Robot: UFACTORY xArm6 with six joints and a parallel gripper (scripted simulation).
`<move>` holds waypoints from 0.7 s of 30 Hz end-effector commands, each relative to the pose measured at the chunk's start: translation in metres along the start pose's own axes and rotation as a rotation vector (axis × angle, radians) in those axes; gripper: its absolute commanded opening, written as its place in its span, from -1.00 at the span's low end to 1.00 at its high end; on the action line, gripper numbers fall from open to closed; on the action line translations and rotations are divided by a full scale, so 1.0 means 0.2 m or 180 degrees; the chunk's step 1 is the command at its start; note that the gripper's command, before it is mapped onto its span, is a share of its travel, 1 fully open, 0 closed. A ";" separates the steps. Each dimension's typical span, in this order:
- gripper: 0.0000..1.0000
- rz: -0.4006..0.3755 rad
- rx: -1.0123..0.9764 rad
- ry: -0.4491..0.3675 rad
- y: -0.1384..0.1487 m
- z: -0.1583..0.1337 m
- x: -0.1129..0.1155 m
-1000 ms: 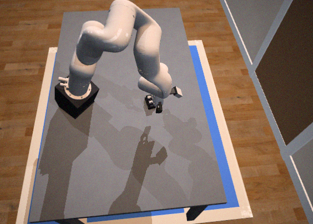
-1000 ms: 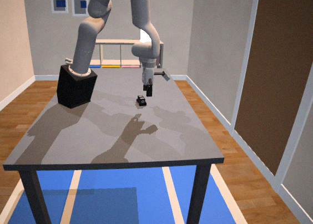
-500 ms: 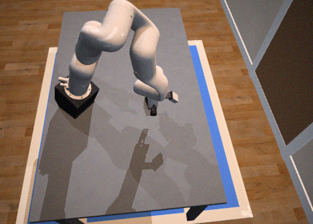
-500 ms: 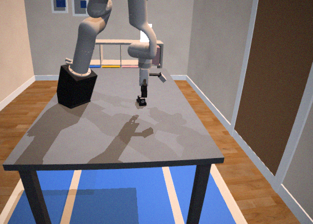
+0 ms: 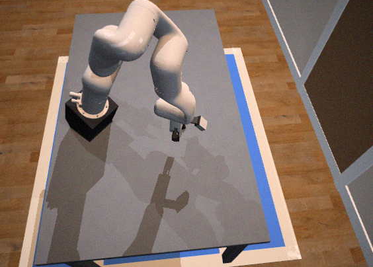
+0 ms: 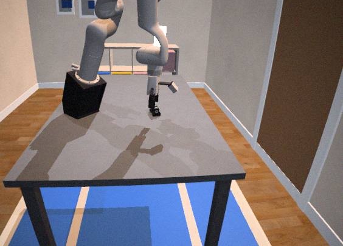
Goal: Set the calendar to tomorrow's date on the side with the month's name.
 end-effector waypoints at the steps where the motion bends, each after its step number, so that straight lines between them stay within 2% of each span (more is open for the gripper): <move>1: 1.00 -0.0010 -0.0050 0.0050 0.01 -0.01 0.00; 9: 1.00 -0.0004 -0.0822 0.0051 0.02 -0.02 0.00; 21: 1.00 -0.0004 -0.0844 0.0051 0.10 -0.12 0.00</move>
Point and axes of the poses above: the point where the finger pads meet when closed, its own x axis back along the fingers, its own y axis across the jaws, z = x × y, the point moved 2 cm from there along x, back along the fingers, and after that the axes turned 12 degrees about x, right-handed, at the moved point
